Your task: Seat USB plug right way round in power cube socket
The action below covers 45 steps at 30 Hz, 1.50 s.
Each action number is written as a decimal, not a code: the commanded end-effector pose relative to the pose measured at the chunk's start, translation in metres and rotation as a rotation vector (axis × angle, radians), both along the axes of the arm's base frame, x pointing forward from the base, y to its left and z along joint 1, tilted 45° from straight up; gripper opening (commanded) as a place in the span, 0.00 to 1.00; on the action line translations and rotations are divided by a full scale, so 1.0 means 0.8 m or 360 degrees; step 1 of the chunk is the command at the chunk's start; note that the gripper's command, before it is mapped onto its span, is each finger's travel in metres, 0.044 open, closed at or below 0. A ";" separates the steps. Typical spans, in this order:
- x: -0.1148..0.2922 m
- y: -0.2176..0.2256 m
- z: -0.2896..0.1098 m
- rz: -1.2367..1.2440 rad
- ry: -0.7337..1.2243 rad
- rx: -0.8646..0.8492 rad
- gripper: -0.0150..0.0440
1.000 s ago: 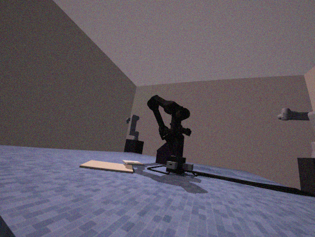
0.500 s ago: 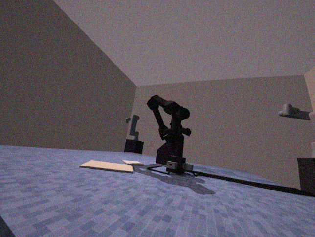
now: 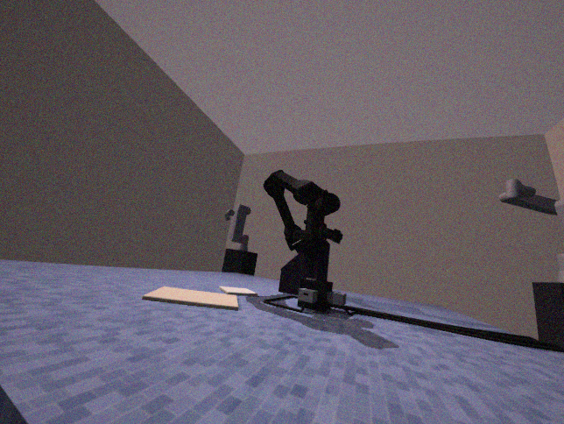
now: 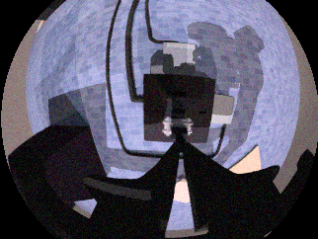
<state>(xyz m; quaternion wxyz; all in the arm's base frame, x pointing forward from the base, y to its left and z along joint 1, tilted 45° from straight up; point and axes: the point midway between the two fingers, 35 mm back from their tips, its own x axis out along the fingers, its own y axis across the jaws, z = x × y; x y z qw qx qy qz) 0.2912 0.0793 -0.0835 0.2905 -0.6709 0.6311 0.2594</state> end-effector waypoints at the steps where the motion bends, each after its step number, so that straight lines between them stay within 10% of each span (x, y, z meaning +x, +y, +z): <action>1: 0.000 0.000 0.000 0.0000 -0.0001 0.0000 0.25; 45: -0.002 0.025 0.025 0.0000 0.0001 0.0002 0.25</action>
